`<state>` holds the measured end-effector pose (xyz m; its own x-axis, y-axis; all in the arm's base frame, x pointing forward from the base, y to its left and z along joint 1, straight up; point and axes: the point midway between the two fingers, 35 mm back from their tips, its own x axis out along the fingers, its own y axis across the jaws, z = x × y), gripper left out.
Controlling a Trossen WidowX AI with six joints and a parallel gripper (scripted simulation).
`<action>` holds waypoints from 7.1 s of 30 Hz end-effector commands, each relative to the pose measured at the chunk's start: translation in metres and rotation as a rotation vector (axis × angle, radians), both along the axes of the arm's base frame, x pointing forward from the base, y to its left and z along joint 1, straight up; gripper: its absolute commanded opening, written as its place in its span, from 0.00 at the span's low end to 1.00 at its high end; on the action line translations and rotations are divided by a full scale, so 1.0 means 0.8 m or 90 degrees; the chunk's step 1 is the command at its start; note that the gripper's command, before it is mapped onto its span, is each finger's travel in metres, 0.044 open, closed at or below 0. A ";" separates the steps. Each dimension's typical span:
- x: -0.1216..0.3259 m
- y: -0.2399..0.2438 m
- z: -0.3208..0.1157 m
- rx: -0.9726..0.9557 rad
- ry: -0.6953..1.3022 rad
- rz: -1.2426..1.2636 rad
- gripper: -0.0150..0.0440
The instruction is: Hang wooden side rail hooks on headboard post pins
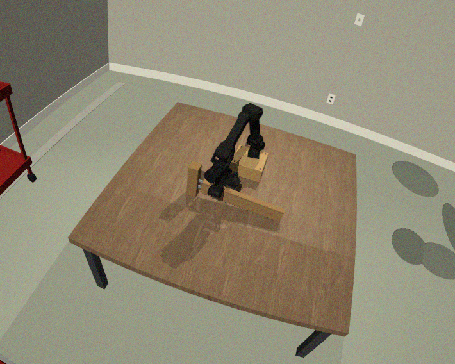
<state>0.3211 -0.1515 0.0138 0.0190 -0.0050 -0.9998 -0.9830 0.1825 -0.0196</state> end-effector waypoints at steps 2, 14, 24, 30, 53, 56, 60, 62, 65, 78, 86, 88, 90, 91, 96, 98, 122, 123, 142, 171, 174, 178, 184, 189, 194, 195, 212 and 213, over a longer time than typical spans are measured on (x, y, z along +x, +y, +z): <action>0.004 -0.003 0.005 -0.003 -0.006 0.003 0.25; 0.004 -0.004 0.006 -0.004 -0.006 0.003 0.25; 0.004 -0.006 0.005 -0.004 -0.006 0.003 0.25; 0.003 -0.006 0.004 -0.004 -0.006 0.003 0.25; 0.002 -0.010 0.005 -0.004 -0.006 0.003 0.25; 0.002 -0.010 0.005 -0.004 -0.006 0.003 0.25; 0.003 -0.011 0.004 -0.004 -0.006 0.003 0.25; 0.003 -0.011 0.004 -0.004 -0.006 0.003 0.25; 0.003 -0.011 0.004 -0.004 -0.006 0.003 0.25; 0.002 -0.013 0.003 -0.004 -0.006 0.003 0.25; 0.002 -0.014 0.004 -0.004 -0.006 0.003 0.25; 0.002 -0.014 0.004 -0.004 -0.006 0.003 0.25; 0.002 -0.014 0.005 -0.004 -0.006 0.003 0.25; 0.001 -0.014 0.005 -0.004 -0.006 0.003 0.25; 0.001 -0.015 0.005 -0.004 -0.006 0.003 0.25; 0.001 -0.015 0.006 -0.004 -0.006 0.003 0.25; 0.001 -0.019 0.003 -0.004 -0.006 0.003 0.25; 0.001 -0.019 0.003 -0.004 -0.006 0.003 0.25; 0.000 -0.021 0.005 -0.004 -0.006 0.003 0.25; 0.001 -0.023 0.002 -0.004 -0.006 0.003 0.25; 0.001 -0.023 0.001 -0.004 -0.006 0.003 0.25; 0.001 -0.023 0.000 -0.004 -0.006 0.003 0.25; 0.001 -0.023 -0.001 -0.004 -0.006 0.003 0.25; 0.001 -0.023 -0.002 -0.004 -0.006 0.003 0.25; 0.001 -0.023 -0.003 -0.004 -0.006 0.003 0.25; 0.001 -0.023 -0.003 -0.004 -0.006 0.003 0.25; 0.001 -0.023 -0.007 -0.004 -0.006 0.003 0.25; 0.001 -0.023 -0.007 -0.004 -0.006 0.003 0.25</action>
